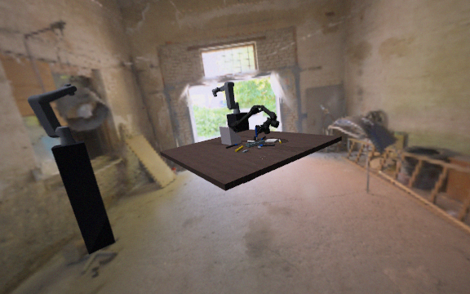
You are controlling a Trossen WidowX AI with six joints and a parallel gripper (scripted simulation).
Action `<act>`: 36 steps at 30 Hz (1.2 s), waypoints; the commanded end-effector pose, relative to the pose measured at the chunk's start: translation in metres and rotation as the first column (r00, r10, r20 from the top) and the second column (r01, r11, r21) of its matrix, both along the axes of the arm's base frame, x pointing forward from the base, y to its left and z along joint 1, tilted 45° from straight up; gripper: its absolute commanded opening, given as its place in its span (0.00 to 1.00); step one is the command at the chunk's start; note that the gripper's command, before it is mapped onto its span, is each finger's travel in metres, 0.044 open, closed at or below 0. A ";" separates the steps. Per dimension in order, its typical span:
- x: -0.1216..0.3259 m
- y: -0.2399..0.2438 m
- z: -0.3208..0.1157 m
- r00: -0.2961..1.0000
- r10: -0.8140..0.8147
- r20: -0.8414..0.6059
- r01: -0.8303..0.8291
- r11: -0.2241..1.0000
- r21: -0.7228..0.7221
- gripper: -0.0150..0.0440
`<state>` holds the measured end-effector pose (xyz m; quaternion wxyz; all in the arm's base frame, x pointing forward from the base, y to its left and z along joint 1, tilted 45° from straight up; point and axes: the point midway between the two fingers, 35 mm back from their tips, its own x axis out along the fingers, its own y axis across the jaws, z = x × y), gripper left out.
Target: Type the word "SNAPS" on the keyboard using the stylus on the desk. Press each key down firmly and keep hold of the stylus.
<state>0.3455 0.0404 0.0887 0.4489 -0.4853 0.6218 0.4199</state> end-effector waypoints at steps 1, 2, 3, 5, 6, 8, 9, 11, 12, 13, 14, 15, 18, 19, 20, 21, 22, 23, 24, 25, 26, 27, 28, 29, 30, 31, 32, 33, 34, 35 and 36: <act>0.002 -0.023 -0.022 1.000 0.003 -0.009 -0.003 1.000 -0.008 0.25; 0.002 -0.029 -0.027 1.000 0.003 -0.009 -0.003 1.000 -0.009 0.25; 0.002 -0.035 -0.032 1.000 0.004 -0.010 -0.004 1.000 -0.010 0.25; 0.002 -0.046 -0.042 1.000 0.004 -0.011 -0.005 1.000 -0.012 0.25; 0.001 -0.052 -0.048 1.000 0.005 -0.012 -0.005 1.000 -0.013 0.25; 0.000 -0.060 -0.054 1.000 0.005 -0.013 -0.006 1.000 -0.014 0.25; 0.000 -0.061 -0.055 1.000 0.006 -0.013 -0.006 1.000 -0.014 0.25; 0.000 -0.061 -0.055 1.000 0.006 -0.013 -0.006 1.000 -0.014 0.25; 0.000 -0.060 -0.056 1.000 0.006 -0.013 -0.006 1.000 -0.014 0.25; 0.000 -0.058 -0.057 1.000 0.006 -0.013 -0.006 1.000 -0.014 0.25; 0.000 -0.056 -0.059 1.000 0.006 -0.013 -0.006 1.000 -0.014 0.25; 0.001 -0.053 -0.062 1.000 0.006 -0.013 -0.006 1.000 -0.014 0.25; 0.001 -0.046 -0.068 1.000 0.006 -0.013 -0.006 1.000 -0.013 0.25; 0.001 -0.046 -0.068 1.000 0.006 -0.013 -0.006 1.000 -0.013 0.25; 0.001 -0.046 -0.068 1.000 0.006 -0.013 -0.006 1.000 -0.013 0.25; 0.001 -0.046 -0.068 1.000 0.006 -0.013 -0.006 1.000 -0.013 0.25; 0.001 -0.046 -0.068 1.000 0.006 -0.013 -0.006 1.000 -0.013 0.25; 0.001 -0.046 -0.069 1.000 0.006 -0.013 -0.006 1.000 -0.013 0.30; 0.001 -0.045 -0.070 1.000 0.006 -0.013 -0.006 1.000 -0.013 0.34; 0.001 -0.045 -0.071 1.000 0.006 -0.013 -0.006 1.000 -0.013 0.39; 0.001 -0.045 -0.071 1.000 0.006 -0.013 -0.006 1.000 -0.013 0.39; 0.001 -0.044 -0.071 1.000 0.006 -0.013 -0.006 1.000 -0.013 0.39; 0.001 -0.045 -0.071 1.000 0.006 -0.013 -0.006 1.000 -0.013 0.39; 0.001 -0.045 -0.071 1.000 0.006 -0.013 -0.006 1.000 -0.013 0.39; 0.001 -0.045 -0.071 1.000 0.006 -0.013 -0.006 1.000 -0.013 0.39; 0.001 -0.045 -0.071 1.000 0.006 -0.013 -0.006 1.000 -0.013 0.39; 0.001 -0.044 -0.071 1.000 0.006 -0.013 -0.006 1.000 -0.013 0.39; 0.002 -0.044 -0.072 1.000 0.006 -0.013 -0.006 1.000 -0.013 0.39; 0.002 -0.043 -0.072 1.000 0.006 -0.013 -0.006 1.000 -0.013 0.39; 0.002 -0.043 -0.073 1.000 0.006 -0.013 -0.006 1.000 -0.013 0.39; 0.002 -0.042 -0.073 1.000 0.006 -0.013 -0.006 1.000 -0.013 0.39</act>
